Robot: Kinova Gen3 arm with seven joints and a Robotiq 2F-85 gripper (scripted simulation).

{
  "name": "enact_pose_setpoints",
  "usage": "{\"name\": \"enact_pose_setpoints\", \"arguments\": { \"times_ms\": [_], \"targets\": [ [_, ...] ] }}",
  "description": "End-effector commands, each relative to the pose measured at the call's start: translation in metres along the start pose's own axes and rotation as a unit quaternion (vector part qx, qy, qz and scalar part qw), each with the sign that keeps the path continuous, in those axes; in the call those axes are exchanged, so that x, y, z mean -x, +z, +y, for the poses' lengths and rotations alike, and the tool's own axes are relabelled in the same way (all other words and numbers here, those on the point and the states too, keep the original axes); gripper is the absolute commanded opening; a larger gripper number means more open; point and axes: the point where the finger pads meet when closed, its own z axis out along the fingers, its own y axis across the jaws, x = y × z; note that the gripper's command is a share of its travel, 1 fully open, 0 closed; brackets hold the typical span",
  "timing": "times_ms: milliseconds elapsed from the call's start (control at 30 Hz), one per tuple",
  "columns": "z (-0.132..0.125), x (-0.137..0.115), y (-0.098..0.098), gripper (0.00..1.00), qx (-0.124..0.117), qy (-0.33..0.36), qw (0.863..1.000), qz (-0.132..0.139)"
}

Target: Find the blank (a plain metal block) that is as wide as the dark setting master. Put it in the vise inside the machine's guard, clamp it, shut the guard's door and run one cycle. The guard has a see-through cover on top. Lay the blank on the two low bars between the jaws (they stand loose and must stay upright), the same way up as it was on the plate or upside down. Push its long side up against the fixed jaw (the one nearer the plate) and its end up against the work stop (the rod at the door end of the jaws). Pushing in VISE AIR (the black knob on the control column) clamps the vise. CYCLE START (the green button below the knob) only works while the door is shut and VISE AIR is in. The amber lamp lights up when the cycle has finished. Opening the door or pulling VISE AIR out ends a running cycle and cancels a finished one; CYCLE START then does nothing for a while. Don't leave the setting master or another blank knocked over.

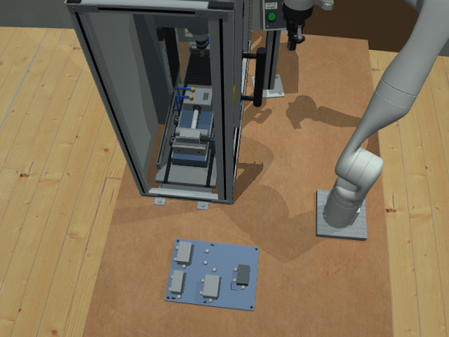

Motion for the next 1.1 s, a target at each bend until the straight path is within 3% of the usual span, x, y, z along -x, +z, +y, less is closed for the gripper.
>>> {"name": "enact_pose_setpoints", "arguments": {
  "times_ms": [0,167,333,733,767,1067],
  "targets": [
    [0.0000,0.0001,-0.0004,0.10,0.000,0.000,1.000,0.000],
    [0.0000,0.0001,-0.0004,0.10,0.000,0.000,1.000,0.000],
    [0.0000,0.0002,-0.0004,0.10,0.000,0.105,0.995,0.000],
    [0.0000,0.0002,-0.0004,0.10,0.000,0.105,0.995,0.000],
    [0.0000,0.0002,-0.0004,0.80,0.000,0.105,0.995,0.000],
    [0.0000,0.0002,-0.0004,0.80,0.000,0.105,0.995,0.000]
  ]
}}
